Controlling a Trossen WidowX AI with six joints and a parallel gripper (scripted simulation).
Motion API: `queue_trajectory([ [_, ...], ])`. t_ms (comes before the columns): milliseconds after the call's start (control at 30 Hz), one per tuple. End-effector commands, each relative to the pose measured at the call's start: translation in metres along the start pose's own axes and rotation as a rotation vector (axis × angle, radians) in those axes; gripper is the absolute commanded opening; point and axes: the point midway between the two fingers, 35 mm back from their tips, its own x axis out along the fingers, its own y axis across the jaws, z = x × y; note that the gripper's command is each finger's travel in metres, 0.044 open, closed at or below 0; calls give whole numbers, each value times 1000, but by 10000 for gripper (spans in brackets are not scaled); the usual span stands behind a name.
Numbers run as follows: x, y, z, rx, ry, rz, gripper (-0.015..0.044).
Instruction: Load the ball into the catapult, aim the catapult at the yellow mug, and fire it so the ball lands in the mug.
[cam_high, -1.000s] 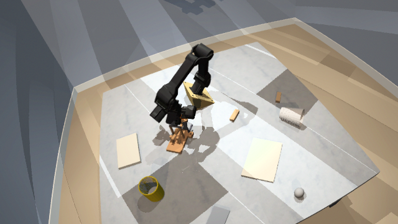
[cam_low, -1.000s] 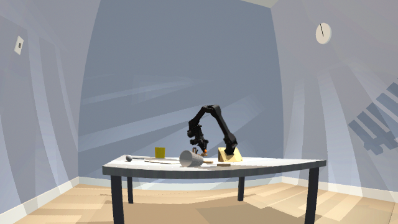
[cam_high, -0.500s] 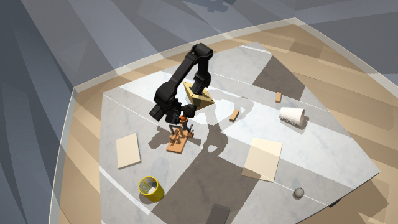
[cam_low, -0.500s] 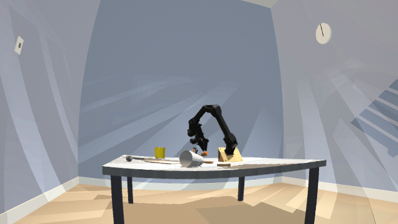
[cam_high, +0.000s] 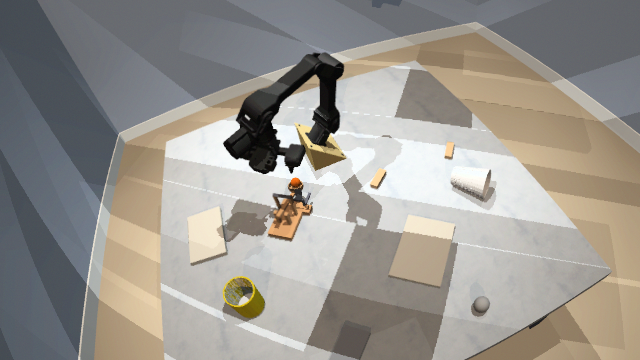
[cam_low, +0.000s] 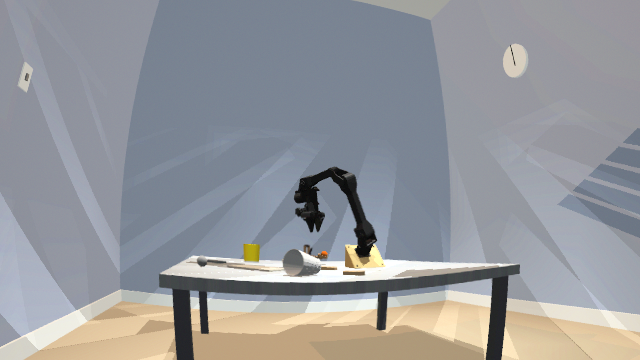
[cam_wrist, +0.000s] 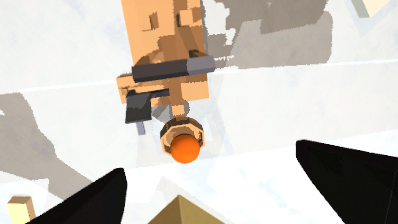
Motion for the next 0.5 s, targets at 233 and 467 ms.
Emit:
queue_trajectory([
  [233,-45,-9,119,-36,-368,-19,440],
  [467,-82,-6,183,-85,-587,-4,440],
])
